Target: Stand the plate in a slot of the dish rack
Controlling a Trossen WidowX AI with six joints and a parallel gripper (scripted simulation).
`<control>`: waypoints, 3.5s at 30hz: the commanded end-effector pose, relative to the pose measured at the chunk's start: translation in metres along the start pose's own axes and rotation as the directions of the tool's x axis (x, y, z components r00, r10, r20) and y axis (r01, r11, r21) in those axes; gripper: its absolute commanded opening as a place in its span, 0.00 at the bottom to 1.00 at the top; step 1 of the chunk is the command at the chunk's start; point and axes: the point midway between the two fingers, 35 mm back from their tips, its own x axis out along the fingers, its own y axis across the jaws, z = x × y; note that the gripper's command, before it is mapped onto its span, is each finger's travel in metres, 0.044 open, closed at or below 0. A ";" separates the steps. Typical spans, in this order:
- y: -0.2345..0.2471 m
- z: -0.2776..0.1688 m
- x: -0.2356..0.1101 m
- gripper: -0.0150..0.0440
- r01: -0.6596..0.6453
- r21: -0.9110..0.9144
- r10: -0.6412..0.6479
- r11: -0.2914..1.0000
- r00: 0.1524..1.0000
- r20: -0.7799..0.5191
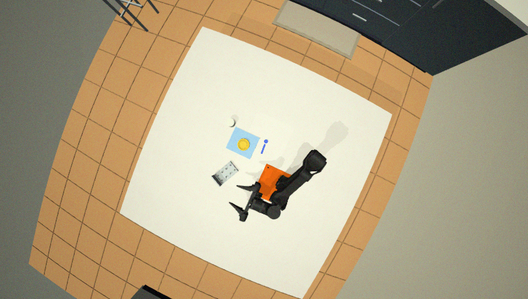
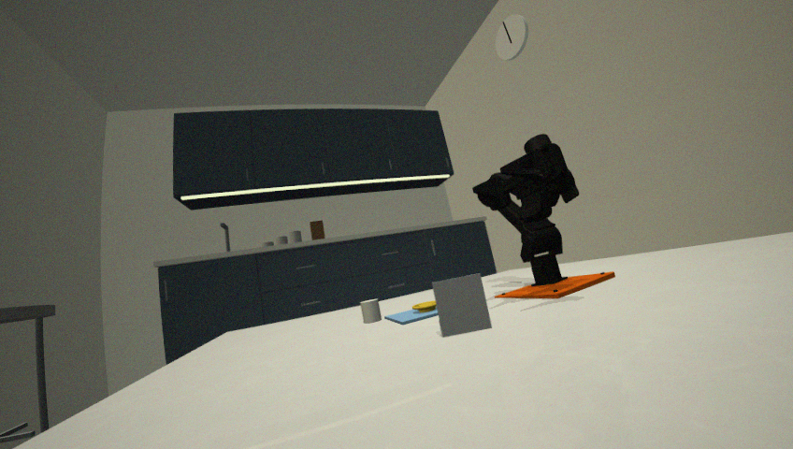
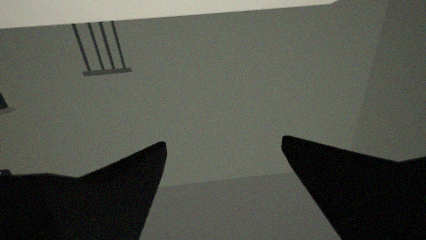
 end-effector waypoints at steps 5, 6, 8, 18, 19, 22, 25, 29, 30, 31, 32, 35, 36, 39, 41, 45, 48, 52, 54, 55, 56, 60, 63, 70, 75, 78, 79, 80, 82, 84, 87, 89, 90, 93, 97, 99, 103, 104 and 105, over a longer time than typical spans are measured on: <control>-0.001 -0.002 0.006 0.93 0.002 -0.063 -0.002 0.998 1.000 0.002; -0.002 -0.002 0.008 0.93 0.002 -0.086 -0.002 0.996 1.000 0.004; -0.003 -0.004 0.011 0.93 0.002 -0.132 -0.001 0.991 1.000 0.007; -0.010 -0.010 0.032 0.93 0.008 -0.436 0.011 0.900 0.999 0.041; -0.010 -0.011 0.035 0.93 0.011 -0.466 0.012 0.885 0.999 0.046; -0.011 -0.012 0.042 0.93 0.020 -0.553 0.017 0.833 0.998 0.062; -0.011 -0.013 0.050 0.93 0.034 -0.634 0.023 0.773 0.996 0.081; -0.011 -0.013 0.060 0.93 0.058 -0.729 0.031 0.682 0.994 0.108; -0.011 -0.013 0.062 0.93 0.065 -0.751 0.034 0.657 0.993 0.116; -0.011 -0.013 0.065 0.93 0.073 -0.772 0.036 0.632 0.992 0.123; -0.010 -0.013 0.067 0.93 0.081 -0.791 0.039 0.606 0.991 0.131; -0.009 -0.013 0.075 0.93 0.109 -0.844 0.047 0.525 0.987 0.156; -0.008 -0.013 0.078 0.93 0.119 -0.860 0.050 0.497 0.985 0.165; -0.006 -0.012 0.085 0.93 0.152 -0.899 0.059 0.412 0.980 0.192; -0.004 -0.011 0.090 0.93 0.176 -0.919 0.066 0.353 0.975 0.212; 0.000 -0.010 0.100 0.93 0.229 -0.945 0.080 0.232 0.964 0.253; 0.004 -0.008 0.107 0.93 0.272 -0.952 0.092 0.142 0.954 0.286; 0.011 -0.006 0.117 0.93 0.332 -0.943 0.109 0.022 0.937 0.332; 0.015 -0.005 0.121 0.93 0.363 -0.931 0.118 -0.037 0.927 0.356; 0.017 -0.004 0.123 0.93 0.378 -0.923 0.122 -0.066 0.922 0.369; 0.019 -0.003 0.125 0.93 0.393 -0.914 0.127 -0.095 0.916 0.381; 0.027 0.000 0.133 0.93 0.453 -0.868 0.145 -0.204 0.891 0.431; 0.035 0.002 0.139 0.93 0.497 -0.820 0.159 -0.284 0.868 0.471; 0.055 0.008 0.149 0.93 0.582 -0.680 0.188 -0.447 0.804 0.564; 0.071 0.012 0.154 0.93 0.624 -0.555 0.206 -0.549 0.745 0.634; 0.081 0.015 0.156 0.93 0.639 -0.478 0.214 -0.602 0.706 0.675; 0.085 0.015 0.156 0.93 0.642 -0.453 0.216 -0.619 0.693 0.688; 0.088 0.016 0.157 0.93 0.644 -0.427 0.218 -0.634 0.679 0.701; 0.096 0.018 0.157 0.93 0.646 -0.373 0.221 -0.667 0.648 0.729; 0.103 0.019 0.157 0.93 0.643 -0.319 0.222 -0.696 0.616 0.756; 0.114 0.021 0.156 0.93 0.630 -0.245 0.220 -0.737 0.566 0.794; 0.122 0.022 0.155 0.93 0.616 -0.199 0.216 -0.762 0.532 0.819; 0.126 0.022 0.155 0.93 0.608 -0.178 0.214 -0.774 0.514 0.830; 0.138 0.023 0.152 0.93 0.575 -0.115 0.201 -0.810 0.457 0.866; 0.153 0.023 0.146 0.93 0.520 -0.052 0.175 -0.853 0.379 0.909; 0.161 0.023 0.143 0.93 0.488 -0.031 0.158 -0.872 0.341 0.927; 0.176 0.021 0.134 0.93 0.415 -0.008 0.111 -0.910 0.262 0.959; 0.180 0.021 0.132 0.93 0.395 -0.007 0.097 -0.919 0.242 0.965; 0.183 0.020 0.130 0.93 0.375 -0.008 0.082 -0.927 0.223 0.971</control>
